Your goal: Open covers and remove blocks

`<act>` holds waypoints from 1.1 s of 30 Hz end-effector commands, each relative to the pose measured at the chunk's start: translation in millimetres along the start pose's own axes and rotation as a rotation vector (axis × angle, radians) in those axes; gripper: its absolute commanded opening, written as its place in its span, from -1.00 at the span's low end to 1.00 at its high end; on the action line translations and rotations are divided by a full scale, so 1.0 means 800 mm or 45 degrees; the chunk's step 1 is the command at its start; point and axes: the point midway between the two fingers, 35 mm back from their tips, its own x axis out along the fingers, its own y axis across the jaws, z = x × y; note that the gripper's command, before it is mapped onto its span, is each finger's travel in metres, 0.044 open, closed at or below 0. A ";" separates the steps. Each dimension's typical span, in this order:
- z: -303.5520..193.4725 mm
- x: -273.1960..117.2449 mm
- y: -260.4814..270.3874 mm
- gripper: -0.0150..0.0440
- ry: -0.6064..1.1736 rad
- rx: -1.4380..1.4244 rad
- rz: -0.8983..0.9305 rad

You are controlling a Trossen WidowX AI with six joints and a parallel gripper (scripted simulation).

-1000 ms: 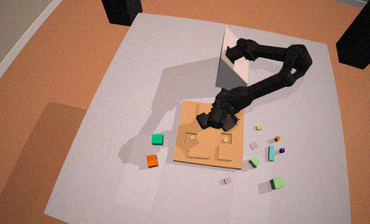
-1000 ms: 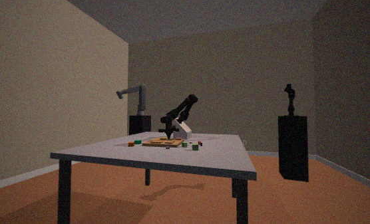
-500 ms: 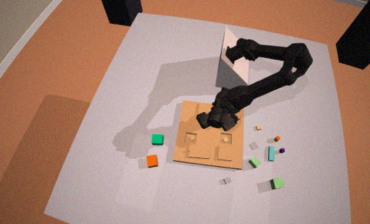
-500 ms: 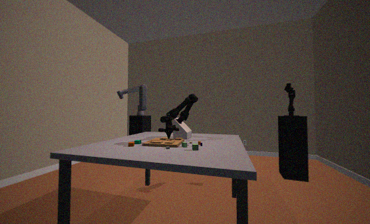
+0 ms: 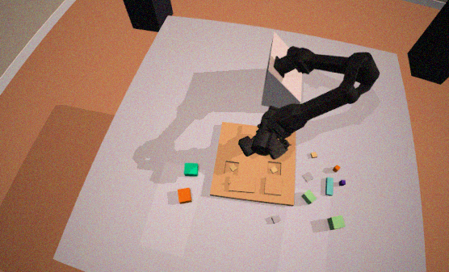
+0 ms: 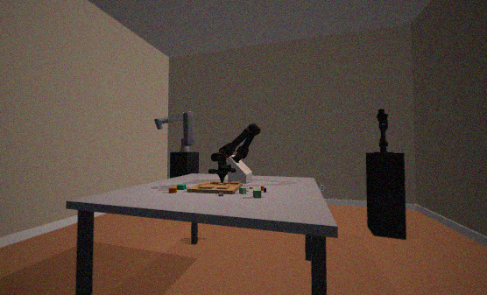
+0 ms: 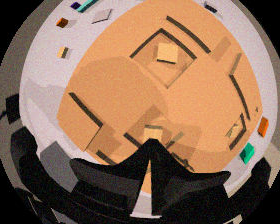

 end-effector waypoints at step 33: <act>-0.001 -0.039 -0.002 0.00 0.005 -0.166 -0.005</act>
